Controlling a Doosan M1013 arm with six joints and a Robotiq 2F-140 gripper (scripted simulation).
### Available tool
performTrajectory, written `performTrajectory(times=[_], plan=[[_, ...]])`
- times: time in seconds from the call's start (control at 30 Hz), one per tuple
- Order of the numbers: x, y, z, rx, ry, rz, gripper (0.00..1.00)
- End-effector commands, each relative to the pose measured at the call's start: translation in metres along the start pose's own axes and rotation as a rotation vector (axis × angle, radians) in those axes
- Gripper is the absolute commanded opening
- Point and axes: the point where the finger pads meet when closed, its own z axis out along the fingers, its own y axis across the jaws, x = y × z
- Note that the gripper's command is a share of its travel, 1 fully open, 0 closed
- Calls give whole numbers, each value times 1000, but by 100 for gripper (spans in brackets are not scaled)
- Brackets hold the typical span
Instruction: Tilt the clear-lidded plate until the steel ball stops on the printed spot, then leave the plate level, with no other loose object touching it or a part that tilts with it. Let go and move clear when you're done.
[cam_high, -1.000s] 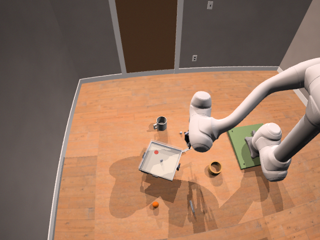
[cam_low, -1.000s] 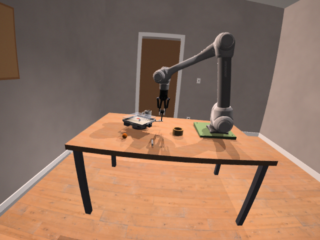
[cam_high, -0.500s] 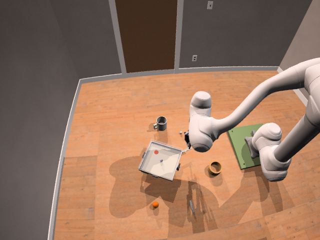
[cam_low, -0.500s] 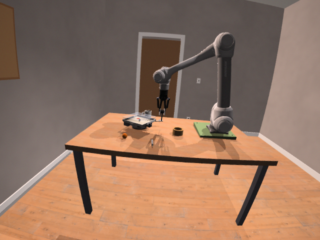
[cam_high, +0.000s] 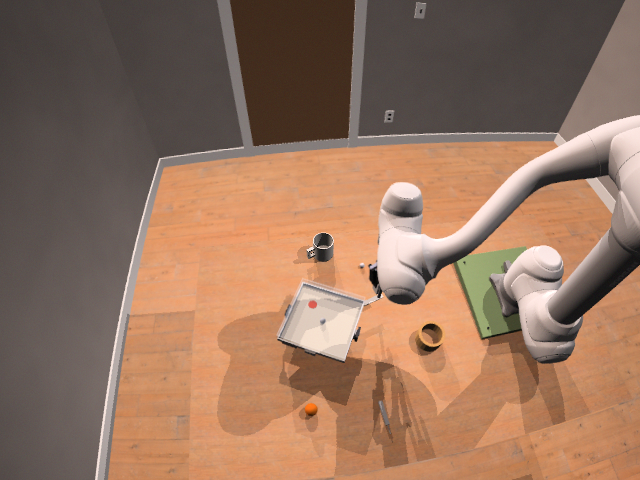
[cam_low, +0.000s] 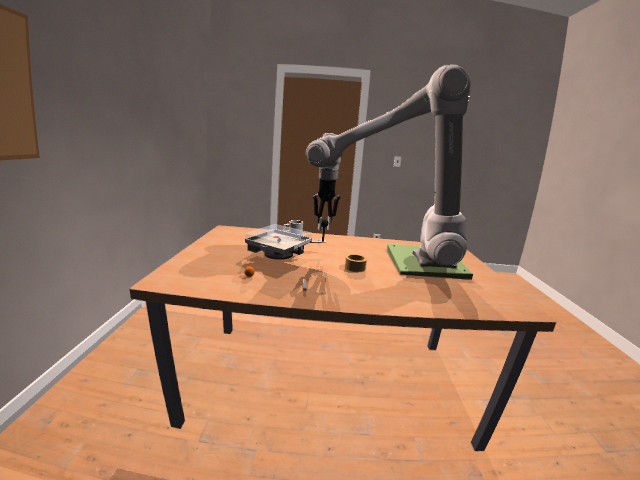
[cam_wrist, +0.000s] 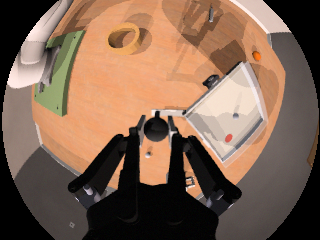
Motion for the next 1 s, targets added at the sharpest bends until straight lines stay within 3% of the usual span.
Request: performTrajectory(times=[0.0,0.97], plan=[[-5,1,-3,2,-2,-2,0],[-7,1,-4,2,-2,-2,0]])
